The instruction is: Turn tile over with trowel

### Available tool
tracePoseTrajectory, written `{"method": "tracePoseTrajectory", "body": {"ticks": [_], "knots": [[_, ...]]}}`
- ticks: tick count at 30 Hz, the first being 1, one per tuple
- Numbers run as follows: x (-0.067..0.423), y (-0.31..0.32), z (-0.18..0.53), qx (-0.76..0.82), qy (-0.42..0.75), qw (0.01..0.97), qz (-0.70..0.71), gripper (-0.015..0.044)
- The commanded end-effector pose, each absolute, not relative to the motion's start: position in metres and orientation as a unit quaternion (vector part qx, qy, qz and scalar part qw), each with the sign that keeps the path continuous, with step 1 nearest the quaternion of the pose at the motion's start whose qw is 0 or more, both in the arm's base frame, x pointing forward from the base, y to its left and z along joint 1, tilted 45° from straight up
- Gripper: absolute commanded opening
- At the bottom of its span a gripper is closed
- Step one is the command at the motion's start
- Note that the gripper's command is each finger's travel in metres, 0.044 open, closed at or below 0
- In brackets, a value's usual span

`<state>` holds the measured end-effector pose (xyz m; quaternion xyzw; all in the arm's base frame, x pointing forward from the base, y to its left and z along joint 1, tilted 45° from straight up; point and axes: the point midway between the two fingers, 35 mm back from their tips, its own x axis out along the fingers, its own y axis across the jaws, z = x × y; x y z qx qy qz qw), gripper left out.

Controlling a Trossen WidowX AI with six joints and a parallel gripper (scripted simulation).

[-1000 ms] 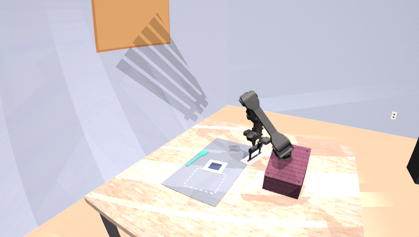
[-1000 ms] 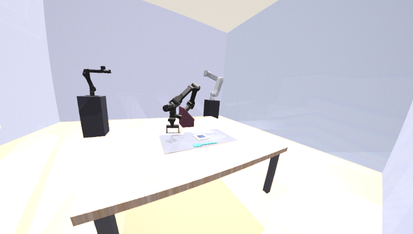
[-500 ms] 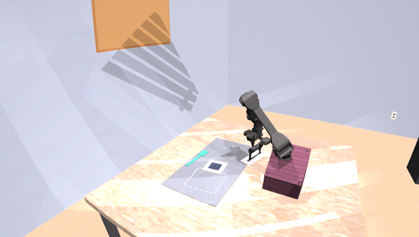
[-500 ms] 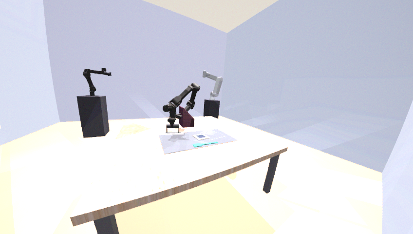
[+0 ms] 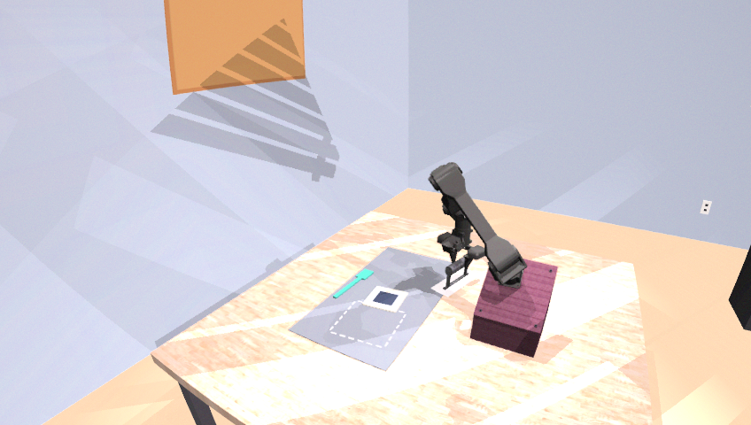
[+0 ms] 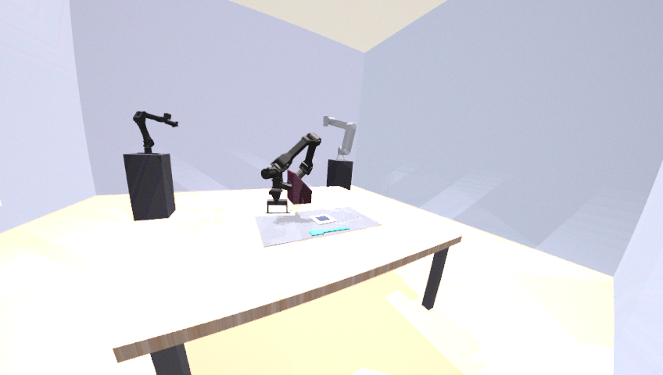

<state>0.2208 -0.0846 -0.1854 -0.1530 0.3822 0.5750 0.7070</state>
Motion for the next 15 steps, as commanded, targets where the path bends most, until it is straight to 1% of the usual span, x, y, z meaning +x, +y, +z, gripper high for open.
{"method": "tracePoseTrajectory", "body": {"ticks": [1, 9, 10, 15], "knots": [[0.218, -0.108, -0.162, -0.156, 0.383, 0.707, 0.573, 0.0270], [0.216, -0.114, -0.154, -0.156, 0.383, 0.707, 0.574, 0.0270], [0.218, -0.114, -0.156, -0.157, 0.382, 0.710, 0.570, 0.0296], [0.217, -0.123, -0.146, -0.157, 0.382, 0.710, 0.570, 0.0300]]}}
